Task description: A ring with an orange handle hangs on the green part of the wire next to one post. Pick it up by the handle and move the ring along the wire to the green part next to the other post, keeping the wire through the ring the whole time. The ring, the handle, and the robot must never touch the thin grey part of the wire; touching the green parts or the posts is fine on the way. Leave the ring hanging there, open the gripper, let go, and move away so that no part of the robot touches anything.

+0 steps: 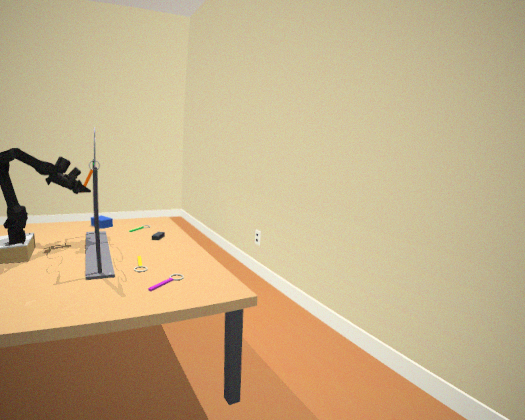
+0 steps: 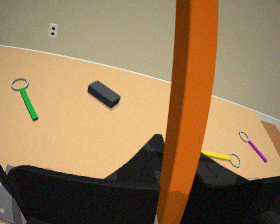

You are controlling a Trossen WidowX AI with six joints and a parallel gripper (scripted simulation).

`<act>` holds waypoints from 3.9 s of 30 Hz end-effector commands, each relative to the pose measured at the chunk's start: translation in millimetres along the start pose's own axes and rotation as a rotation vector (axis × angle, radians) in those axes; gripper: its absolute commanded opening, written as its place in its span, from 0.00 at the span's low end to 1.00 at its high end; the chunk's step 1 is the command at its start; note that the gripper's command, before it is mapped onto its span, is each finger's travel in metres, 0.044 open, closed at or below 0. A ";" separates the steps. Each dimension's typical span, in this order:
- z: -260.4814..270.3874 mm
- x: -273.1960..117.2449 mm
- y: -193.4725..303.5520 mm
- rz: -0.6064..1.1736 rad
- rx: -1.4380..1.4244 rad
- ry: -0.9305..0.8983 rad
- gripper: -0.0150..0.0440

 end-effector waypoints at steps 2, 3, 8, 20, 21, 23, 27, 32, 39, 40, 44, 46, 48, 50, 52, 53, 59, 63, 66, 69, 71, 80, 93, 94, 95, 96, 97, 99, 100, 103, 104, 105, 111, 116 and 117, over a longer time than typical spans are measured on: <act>18.9 -3.8 1.0 0.021 0.104 -0.044 0.00; 21.1 -4.2 1.2 0.024 0.115 -0.049 0.00; 33.1 -6.9 1.5 0.037 0.170 -0.072 0.00; 51.0 -11.1 1.4 0.049 0.225 -0.095 0.00; 52.2 -11.4 1.3 0.049 0.227 -0.096 0.00; 54.4 -12.0 1.3 0.050 0.230 -0.097 0.00; 58.7 -13.0 1.2 0.051 0.234 -0.099 0.00; 63.8 -14.2 1.1 0.051 0.236 -0.100 0.00; 70.7 -15.9 1.0 0.051 0.238 -0.101 0.00; 71.6 -16.1 0.9 0.051 0.238 -0.101 0.00; 75.5 -17.1 0.9 0.051 0.238 -0.101 0.00; 77.4 -17.5 0.8 0.051 0.238 -0.101 0.00; 79.4 -18.0 0.8 0.051 0.239 -0.101 0.00; 81.3 -18.5 0.7 0.051 0.239 -0.101 0.00; 83.2 -18.9 0.7 0.050 0.239 -0.101 0.00; 84.2 -19.2 0.7 0.050 0.239 -0.101 0.00; 87.1 -19.3 2.0 0.050 0.239 -0.102 0.00; 87.8 -17.5 6.6 0.050 0.239 -0.102 0.00; 88.3 -15.8 11.1 0.050 0.239 -0.102 0.00; 88.8 -14.2 15.3 0.050 0.239 -0.102 0.00; 88.9 -13.8 16.3 0.050 0.239 -0.102 0.00; 88.9 -13.8 16.3 0.050 0.239 -0.102 0.00; 89.0 -13.9 16.0 0.052 0.232 -0.104 0.04; 89.0 -13.9 16.0 0.052 0.232 -0.104 0.09; 89.0 -13.9 16.0 0.052 0.232 -0.104 0.13; 89.0 -13.9 16.0 0.052 0.232 -0.104 0.18; 89.0 -13.9 16.0 0.052 0.232 -0.104 0.22; 89.0 -13.9 16.0 0.052 0.232 -0.104 0.31; 89.0 -13.9 16.0 0.052 0.232 -0.104 0.36; 89.0 -14.7 16.1 0.053 0.232 -0.104 0.49; 89.0 -16.3 16.1 0.053 0.233 -0.104 0.53; 89.0 -18.8 16.1 0.054 0.233 -0.103 0.53; 86.9 -45.1 15.9 0.057 0.237 -0.101 0.53; 83.8 -63.2 15.0 0.055 0.239 -0.101 0.53; 83.8 -63.2 15.0 0.055 0.239 -0.101 0.53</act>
Point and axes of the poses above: the point midway between the two fingers, 35 mm back from their tips, its own x axis out along the fingers, its own z axis across the jaws, y = z × x, the point moved 2 cm from there along -x, back along the fingers, and after that the axes turned 13 degrees about x, right-handed, at the moved point
